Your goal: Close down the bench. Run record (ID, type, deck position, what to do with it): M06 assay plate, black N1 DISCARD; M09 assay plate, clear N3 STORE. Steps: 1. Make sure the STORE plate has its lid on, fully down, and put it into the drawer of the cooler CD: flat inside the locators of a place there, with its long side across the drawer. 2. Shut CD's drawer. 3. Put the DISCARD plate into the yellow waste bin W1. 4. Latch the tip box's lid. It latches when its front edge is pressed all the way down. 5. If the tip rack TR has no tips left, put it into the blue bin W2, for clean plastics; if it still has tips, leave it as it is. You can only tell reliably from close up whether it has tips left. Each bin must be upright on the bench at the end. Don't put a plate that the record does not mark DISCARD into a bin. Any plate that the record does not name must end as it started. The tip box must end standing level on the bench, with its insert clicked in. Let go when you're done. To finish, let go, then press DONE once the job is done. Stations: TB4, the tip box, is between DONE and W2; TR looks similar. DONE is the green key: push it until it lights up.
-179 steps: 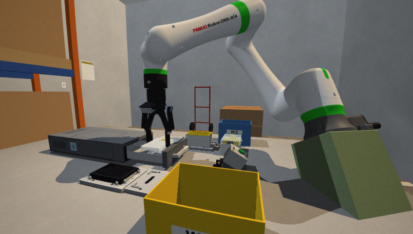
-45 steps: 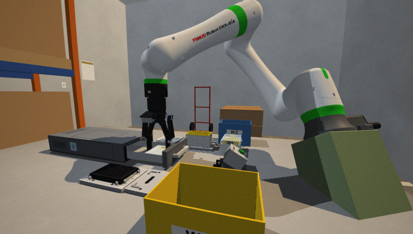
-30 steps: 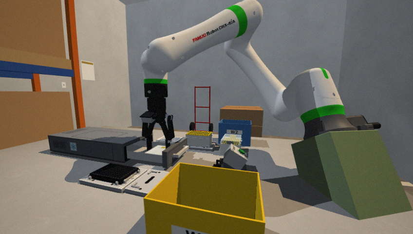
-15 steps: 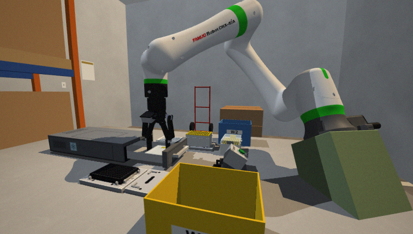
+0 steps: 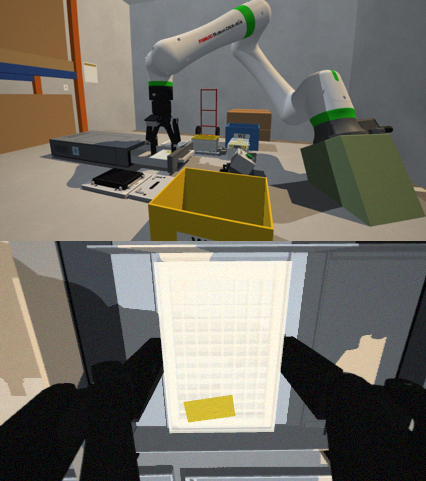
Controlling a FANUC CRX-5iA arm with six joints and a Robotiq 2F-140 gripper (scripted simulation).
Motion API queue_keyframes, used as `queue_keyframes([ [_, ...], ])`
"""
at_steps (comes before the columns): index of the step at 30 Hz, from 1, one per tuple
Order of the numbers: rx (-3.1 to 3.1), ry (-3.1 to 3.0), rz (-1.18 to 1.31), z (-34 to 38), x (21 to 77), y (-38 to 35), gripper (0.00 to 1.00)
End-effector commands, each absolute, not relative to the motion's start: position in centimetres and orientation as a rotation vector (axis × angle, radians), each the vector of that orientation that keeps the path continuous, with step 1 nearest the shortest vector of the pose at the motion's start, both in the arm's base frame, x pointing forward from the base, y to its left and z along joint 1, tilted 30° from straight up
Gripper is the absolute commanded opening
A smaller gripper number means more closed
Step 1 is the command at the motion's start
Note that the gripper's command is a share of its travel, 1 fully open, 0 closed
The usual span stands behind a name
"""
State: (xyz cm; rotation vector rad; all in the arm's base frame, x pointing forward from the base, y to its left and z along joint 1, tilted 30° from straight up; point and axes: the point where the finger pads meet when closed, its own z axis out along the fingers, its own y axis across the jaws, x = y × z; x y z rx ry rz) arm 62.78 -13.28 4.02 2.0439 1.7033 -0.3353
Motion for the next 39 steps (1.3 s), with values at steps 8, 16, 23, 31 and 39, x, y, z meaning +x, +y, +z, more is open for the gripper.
queue_keyframes([
  [8, 2.043, 1.703, -0.333, 4.1, 62.8, -13.2, 0.65],
  [16, 2.043, 1.703, -0.333, 4.1, 62.8, -13.2, 0.65],
  [23, 2.043, 1.703, -0.333, 4.1, 62.8, -13.2, 0.65],
  [31, 2.043, 1.703, -0.333, 4.7, 62.8, -12.9, 0.65],
  [39, 2.043, 1.703, -0.333, 5.5, 62.7, -12.5, 0.65],
])
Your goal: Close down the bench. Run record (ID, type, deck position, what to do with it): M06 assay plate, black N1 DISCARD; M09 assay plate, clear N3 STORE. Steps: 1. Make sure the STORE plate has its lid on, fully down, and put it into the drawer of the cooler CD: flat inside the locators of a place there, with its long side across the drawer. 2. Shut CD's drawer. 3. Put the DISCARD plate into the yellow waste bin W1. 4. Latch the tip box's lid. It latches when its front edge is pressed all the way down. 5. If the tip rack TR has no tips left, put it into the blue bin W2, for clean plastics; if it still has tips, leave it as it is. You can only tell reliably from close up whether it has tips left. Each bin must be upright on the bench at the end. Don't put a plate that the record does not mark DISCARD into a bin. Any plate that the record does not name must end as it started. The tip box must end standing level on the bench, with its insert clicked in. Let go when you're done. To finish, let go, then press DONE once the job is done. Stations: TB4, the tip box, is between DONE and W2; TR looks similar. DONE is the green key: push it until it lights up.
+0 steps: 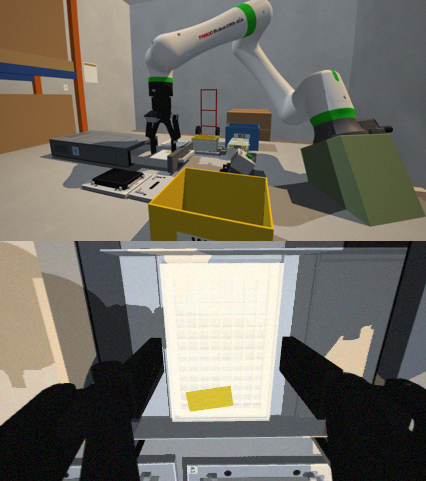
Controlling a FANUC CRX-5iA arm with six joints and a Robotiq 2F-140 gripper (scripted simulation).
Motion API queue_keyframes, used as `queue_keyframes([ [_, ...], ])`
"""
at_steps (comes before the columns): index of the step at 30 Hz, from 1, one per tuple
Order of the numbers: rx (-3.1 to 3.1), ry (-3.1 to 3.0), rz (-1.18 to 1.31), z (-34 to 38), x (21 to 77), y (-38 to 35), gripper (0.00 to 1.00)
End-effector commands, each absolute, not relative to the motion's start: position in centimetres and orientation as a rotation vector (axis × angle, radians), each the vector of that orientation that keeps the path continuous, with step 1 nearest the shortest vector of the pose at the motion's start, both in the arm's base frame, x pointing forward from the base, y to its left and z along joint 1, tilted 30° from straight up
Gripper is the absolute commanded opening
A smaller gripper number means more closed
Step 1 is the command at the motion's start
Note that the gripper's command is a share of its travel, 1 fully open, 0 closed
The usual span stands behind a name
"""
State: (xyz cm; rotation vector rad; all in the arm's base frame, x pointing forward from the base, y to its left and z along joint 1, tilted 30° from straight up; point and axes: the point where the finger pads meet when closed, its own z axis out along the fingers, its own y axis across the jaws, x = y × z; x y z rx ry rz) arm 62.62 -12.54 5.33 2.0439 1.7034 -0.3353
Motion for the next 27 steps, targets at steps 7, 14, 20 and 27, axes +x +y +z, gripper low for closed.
queue_keyframes([
  [7, 2.043, 1.703, -0.333, 6.2, 62.6, -12.1, 0.65],
  [14, 2.043, 1.703, -0.333, 7.0, 62.5, -11.6, 0.65],
  [20, 2.043, 1.703, -0.333, 7.5, 62.4, -11.3, 0.65],
  [27, 2.043, 1.703, -0.333, 8.3, 62.3, -10.9, 0.65],
])
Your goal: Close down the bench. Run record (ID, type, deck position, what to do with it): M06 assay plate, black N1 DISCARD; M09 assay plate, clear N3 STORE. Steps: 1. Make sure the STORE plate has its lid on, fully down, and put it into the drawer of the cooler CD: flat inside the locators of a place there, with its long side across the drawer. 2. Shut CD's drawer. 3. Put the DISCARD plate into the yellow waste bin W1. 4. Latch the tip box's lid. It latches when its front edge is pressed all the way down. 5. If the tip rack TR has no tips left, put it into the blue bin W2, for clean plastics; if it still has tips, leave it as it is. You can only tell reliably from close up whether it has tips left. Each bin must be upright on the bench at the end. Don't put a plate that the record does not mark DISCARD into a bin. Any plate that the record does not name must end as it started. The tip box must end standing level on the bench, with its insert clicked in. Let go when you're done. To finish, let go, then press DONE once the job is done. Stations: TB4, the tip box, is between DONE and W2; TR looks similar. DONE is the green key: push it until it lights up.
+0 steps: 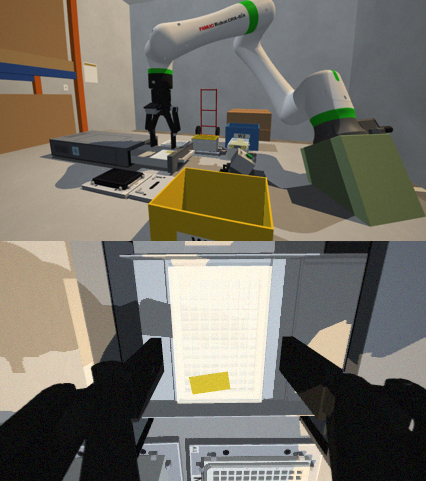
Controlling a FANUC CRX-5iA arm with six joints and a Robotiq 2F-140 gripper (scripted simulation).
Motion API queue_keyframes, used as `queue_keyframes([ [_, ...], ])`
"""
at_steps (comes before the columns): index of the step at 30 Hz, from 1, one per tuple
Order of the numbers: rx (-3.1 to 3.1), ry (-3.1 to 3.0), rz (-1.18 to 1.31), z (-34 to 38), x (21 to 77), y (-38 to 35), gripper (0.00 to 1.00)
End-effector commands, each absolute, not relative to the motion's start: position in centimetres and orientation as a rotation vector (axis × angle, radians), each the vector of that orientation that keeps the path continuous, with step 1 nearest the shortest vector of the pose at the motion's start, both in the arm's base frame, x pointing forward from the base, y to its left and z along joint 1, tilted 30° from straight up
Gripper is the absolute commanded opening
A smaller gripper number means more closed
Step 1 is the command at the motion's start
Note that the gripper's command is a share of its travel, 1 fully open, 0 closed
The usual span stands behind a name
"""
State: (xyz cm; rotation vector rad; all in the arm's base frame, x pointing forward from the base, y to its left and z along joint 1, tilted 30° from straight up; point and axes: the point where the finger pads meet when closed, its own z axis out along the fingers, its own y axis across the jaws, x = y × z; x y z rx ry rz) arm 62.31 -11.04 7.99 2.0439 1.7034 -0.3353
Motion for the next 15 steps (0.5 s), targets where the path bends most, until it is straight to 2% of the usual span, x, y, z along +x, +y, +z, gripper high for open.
queue_keyframes([
  [1, 2.043, 1.703, -0.333, 8.4, 62.3, -10.8, 0.65],
  [15, 2.043, 1.703, -0.333, 9.8, 62.2, -10.0, 0.65],
])
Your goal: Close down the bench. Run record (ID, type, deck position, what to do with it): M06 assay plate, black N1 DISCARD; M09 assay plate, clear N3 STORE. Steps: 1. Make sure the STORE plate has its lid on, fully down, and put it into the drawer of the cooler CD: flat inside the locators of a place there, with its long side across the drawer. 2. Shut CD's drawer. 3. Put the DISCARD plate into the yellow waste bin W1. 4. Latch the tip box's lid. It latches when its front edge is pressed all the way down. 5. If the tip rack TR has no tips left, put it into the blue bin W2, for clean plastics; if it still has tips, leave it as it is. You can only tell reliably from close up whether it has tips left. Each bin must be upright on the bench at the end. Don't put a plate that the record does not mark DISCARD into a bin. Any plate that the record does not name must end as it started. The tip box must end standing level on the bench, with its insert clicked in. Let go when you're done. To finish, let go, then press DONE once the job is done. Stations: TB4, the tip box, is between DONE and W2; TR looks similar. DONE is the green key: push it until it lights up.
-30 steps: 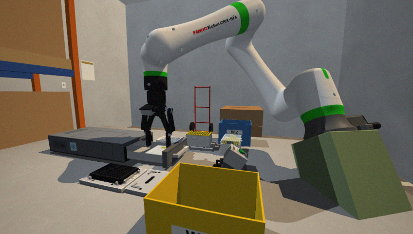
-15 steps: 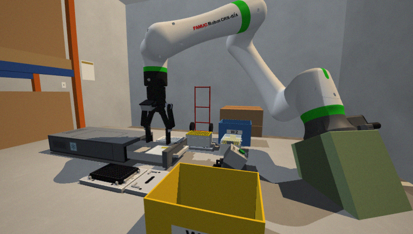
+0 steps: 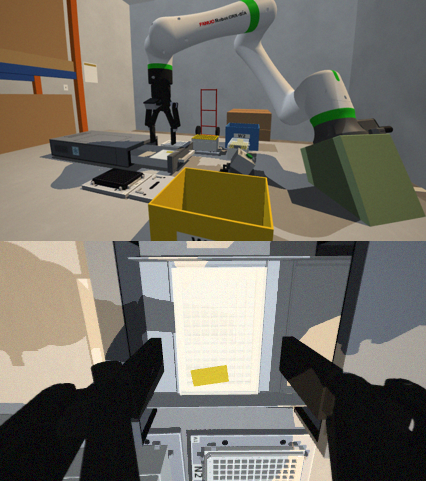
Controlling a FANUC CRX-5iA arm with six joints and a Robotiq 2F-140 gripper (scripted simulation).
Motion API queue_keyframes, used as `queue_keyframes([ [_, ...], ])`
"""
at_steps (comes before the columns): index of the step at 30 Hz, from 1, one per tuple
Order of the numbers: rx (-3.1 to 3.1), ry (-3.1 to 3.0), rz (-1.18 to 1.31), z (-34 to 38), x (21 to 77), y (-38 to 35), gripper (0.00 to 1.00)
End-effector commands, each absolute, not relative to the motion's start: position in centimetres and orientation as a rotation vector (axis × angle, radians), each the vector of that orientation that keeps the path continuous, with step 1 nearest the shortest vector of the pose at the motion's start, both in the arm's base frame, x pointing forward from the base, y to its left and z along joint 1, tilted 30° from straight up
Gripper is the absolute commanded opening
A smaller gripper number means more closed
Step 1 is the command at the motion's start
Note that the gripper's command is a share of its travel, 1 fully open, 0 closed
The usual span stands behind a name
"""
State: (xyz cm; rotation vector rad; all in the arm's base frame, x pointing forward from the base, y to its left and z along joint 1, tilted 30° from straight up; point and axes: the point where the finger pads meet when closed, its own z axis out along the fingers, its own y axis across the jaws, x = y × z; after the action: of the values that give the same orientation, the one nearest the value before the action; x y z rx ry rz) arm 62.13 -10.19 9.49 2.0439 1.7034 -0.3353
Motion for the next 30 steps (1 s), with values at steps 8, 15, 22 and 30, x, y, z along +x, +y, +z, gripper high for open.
queue_keyframes([
  [8, 2.043, 1.703, -0.333, 10.7, 62.1, -9.5, 0.65],
  [15, 2.043, 1.703, -0.333, 11.3, 62.0, -9.2, 0.65],
  [22, 2.043, 1.703, -0.333, 12.1, 61.9, -8.7, 0.65],
  [30, 2.043, 1.703, -0.333, 12.8, 61.8, -8.3, 0.65],
])
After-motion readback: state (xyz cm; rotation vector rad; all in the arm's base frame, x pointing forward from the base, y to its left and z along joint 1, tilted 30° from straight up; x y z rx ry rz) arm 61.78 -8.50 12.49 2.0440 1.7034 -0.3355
